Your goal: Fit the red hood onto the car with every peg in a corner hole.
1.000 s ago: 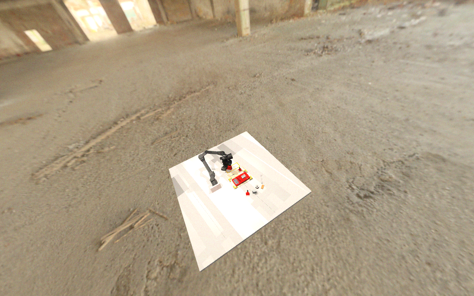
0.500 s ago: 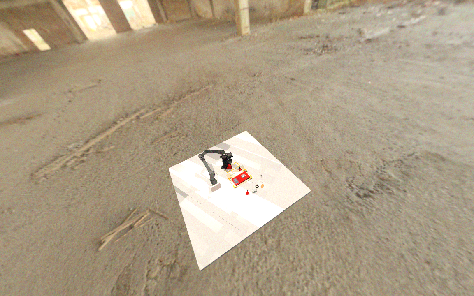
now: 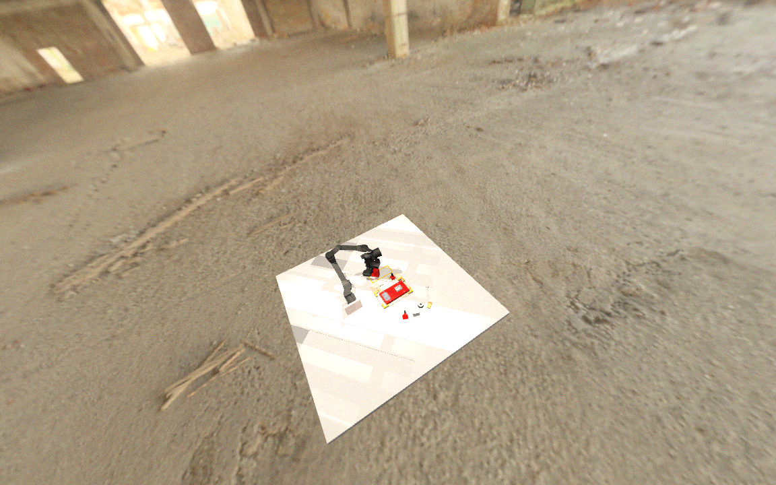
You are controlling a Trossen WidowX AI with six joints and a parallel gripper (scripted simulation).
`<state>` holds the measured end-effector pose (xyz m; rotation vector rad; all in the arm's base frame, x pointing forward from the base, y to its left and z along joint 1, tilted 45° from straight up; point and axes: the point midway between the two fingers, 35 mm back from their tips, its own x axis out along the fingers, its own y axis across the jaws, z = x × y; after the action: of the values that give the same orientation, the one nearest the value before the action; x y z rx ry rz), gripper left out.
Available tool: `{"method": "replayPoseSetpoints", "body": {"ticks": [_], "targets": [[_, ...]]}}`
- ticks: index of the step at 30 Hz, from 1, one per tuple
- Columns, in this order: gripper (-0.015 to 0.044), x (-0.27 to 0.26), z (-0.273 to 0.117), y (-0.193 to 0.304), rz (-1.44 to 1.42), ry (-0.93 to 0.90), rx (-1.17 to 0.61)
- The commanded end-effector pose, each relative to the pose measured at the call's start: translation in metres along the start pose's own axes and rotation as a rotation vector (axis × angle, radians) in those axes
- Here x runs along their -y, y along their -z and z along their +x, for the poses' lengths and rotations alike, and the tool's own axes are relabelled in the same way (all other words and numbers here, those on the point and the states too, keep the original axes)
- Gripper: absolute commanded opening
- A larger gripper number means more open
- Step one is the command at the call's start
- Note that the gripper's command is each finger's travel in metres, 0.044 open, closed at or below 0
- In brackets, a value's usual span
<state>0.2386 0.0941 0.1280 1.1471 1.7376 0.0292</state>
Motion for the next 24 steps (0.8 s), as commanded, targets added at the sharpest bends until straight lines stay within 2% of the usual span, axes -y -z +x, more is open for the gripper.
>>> {"method": "replayPoseSetpoints", "body": {"ticks": [1,24], "targets": [[0.0000,-0.004,0.001,0.001,0.002,-0.003,-0.004],[0.0000,-0.021,0.001,0.002,0.001,-0.005,-0.005]]}}
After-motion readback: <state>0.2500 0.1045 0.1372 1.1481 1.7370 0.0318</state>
